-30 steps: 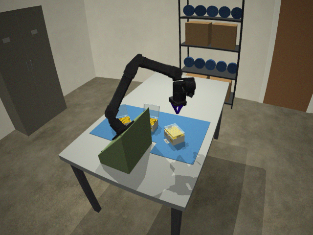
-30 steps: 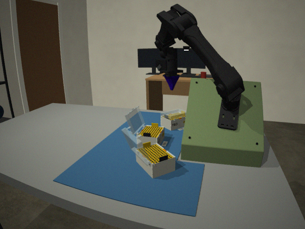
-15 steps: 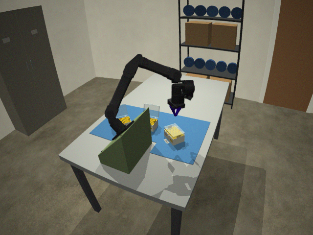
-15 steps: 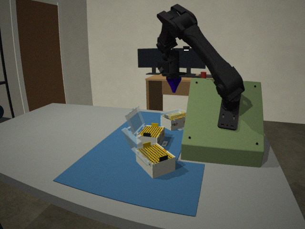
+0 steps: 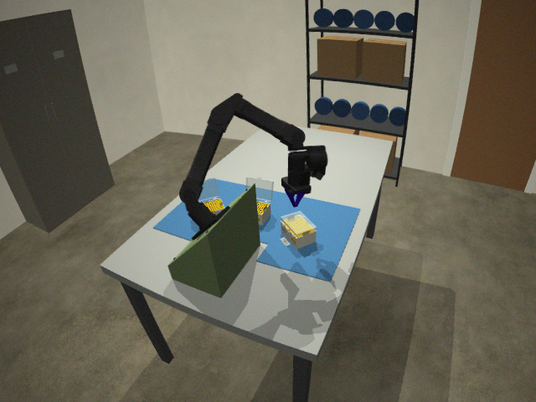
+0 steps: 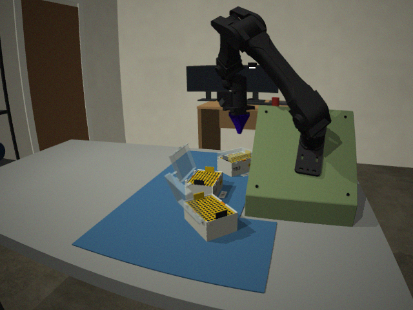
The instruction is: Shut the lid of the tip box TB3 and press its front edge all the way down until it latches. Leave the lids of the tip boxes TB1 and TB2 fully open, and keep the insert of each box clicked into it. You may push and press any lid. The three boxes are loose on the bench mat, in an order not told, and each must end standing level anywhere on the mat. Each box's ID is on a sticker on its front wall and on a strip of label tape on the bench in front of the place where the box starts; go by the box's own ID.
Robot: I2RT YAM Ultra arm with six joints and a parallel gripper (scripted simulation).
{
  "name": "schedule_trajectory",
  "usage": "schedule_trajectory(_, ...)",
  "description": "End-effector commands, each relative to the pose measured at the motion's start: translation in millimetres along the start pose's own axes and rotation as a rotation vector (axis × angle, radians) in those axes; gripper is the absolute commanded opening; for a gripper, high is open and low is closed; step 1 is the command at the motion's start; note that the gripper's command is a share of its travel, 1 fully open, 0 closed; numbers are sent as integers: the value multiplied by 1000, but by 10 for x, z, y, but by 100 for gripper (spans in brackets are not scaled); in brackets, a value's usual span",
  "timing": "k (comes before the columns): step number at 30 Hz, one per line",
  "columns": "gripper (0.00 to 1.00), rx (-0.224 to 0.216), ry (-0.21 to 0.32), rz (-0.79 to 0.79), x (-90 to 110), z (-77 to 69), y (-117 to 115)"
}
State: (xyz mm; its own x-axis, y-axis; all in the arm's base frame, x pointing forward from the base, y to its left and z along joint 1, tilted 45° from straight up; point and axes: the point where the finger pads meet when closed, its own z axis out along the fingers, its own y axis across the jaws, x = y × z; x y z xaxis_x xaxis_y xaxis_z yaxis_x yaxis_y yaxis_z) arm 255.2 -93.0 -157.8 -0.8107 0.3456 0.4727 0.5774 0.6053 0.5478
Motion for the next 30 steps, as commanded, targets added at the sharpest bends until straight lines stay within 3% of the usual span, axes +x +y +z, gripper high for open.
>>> schedule_trajectory(1,0,3,-50,-16,-76,-27,-1)
schedule_trajectory(19,0,2,-49,-16,164,319,-5)
schedule_trajectory(30,0,2,-49,-16,165,320,-5)
